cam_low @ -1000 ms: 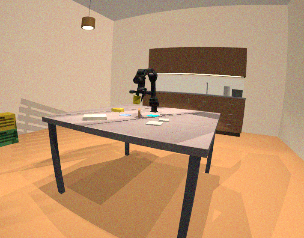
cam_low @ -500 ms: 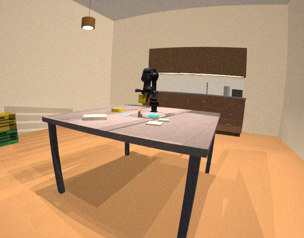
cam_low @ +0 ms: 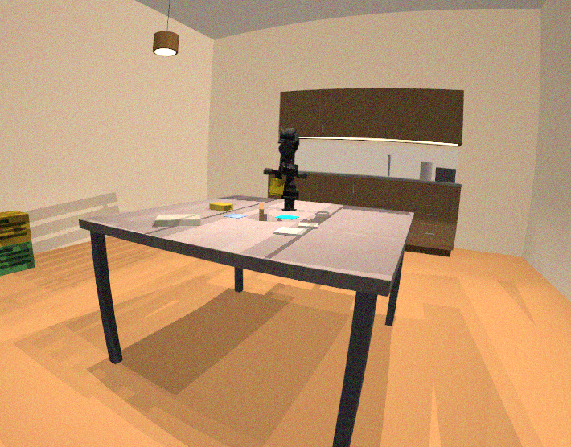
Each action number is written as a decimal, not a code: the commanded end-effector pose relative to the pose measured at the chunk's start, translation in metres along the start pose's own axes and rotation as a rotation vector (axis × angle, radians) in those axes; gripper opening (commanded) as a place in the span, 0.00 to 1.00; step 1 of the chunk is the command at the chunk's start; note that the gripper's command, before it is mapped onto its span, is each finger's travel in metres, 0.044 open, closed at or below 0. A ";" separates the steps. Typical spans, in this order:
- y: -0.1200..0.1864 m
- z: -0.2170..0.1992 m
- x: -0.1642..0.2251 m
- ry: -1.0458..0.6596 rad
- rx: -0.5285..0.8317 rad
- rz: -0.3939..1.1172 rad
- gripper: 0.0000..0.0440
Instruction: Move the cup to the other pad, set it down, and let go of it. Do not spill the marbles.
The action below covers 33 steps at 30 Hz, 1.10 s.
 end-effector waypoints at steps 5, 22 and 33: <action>-0.010 0.017 0.005 -0.013 0.003 0.005 0.00; -0.044 0.041 0.021 -0.061 0.004 0.018 0.00; -0.070 0.053 0.035 -0.097 0.003 0.024 0.00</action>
Point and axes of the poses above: the point midway between the two fingers, 35 mm back from their tips, its own y axis back along the fingers, its own z axis across the jaws, x = y × z, the point moved 7 cm from there along y, back along the fingers, and after that the axes turned 8 degrees about y, right-handed, at the moved point
